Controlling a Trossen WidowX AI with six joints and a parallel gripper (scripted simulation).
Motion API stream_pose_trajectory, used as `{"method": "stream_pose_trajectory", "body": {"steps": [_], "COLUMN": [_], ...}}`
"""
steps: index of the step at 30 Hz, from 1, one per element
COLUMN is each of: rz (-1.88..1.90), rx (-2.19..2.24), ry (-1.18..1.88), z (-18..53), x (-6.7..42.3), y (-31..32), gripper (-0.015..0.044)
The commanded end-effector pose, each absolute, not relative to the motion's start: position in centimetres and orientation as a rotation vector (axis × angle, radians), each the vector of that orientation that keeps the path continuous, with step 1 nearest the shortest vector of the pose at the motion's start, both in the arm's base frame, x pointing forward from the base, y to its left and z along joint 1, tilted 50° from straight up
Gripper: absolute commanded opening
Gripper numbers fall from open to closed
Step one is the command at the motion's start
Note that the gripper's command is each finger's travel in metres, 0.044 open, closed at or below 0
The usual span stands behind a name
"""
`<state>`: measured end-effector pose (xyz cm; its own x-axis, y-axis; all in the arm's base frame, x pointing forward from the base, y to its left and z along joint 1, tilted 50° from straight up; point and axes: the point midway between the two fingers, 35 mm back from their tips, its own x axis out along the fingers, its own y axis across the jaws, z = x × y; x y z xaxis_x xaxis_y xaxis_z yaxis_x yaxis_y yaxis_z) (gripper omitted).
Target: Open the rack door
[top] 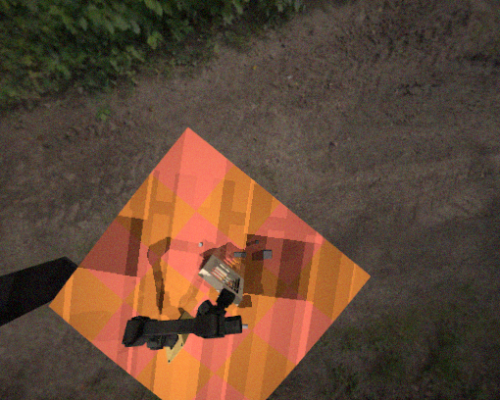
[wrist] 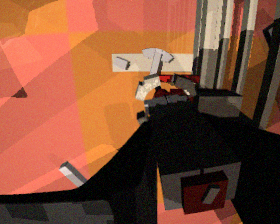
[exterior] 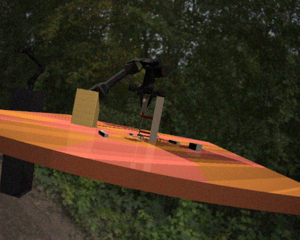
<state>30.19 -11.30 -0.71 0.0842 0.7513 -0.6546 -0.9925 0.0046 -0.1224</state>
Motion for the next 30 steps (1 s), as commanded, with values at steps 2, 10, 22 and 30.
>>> {"method": "stream_pose_trajectory", "body": {"steps": [2,10,22,30], "rz": [1.415,1.353,1.249,1.179], "rx": [-0.569,-0.430,-0.219,-0.091], "ry": [0.535,0.651,0.816,0.910], "z": [-0.6,-0.3,0.4,1.2], "x": [29.8,29.1,27.3,25.8], "y": [-11.1,-10.8,-10.0,-9.1], "gripper": [0.0024,0.0024,0.0024,0.0024]}}
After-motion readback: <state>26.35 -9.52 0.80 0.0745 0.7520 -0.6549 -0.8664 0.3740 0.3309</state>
